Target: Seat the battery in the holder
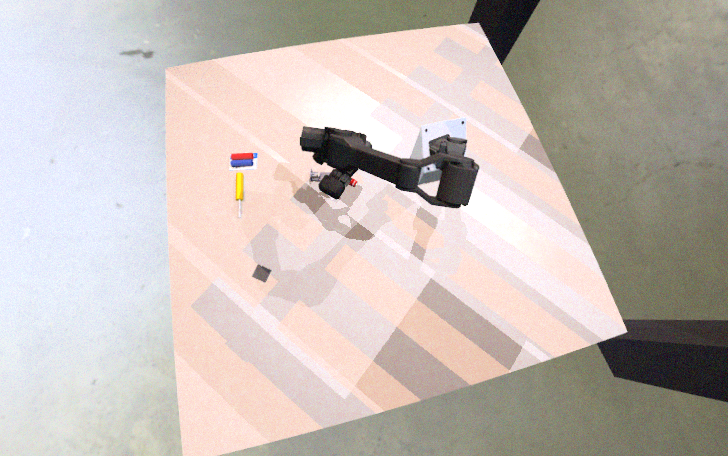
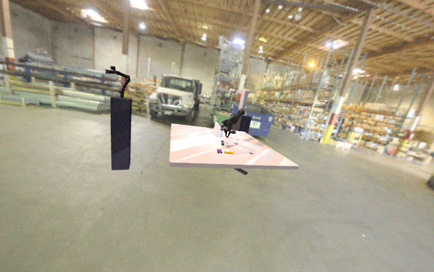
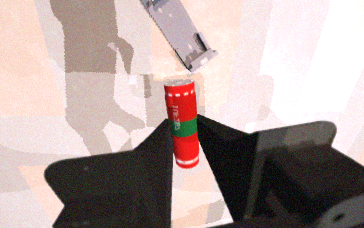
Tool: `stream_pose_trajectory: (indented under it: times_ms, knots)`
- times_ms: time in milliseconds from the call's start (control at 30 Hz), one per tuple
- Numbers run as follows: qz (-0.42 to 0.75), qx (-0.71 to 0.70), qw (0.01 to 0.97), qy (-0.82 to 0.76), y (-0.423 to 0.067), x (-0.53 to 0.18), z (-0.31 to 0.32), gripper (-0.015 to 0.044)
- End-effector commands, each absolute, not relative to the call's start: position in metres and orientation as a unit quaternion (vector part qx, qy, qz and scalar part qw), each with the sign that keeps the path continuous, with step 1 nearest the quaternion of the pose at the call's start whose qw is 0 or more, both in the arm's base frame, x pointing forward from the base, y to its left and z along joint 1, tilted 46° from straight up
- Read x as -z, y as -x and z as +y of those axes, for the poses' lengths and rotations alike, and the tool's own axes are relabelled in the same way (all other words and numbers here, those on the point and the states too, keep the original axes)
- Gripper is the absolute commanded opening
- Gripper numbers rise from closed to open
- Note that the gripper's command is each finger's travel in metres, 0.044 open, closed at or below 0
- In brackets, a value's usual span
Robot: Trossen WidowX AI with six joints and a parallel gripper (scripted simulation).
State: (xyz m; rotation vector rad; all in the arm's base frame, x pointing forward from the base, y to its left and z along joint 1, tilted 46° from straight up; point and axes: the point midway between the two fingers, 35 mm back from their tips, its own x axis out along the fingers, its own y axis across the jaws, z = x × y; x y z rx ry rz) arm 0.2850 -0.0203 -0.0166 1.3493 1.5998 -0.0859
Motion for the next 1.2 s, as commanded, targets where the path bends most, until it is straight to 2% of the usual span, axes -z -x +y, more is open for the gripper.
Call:
stream_pose_trajectory:
  times_ms: [0, 400, 600, 1167]
  knots:
    - [0.664, -0.004, 0.532, -0.525, -0.297, 0.025, -0.034, 0.0064]
    - [0.649, -0.137, 0.626, -0.411, -0.33, 0.056, -0.077, 0.0064]
    - [0.652, -0.14, 0.621, -0.41, -0.329, 0.057, -0.075, 0.0064]
    - [0.725, -0.189, 0.532, -0.395, -0.327, 0.082, -0.045, 0.0064]
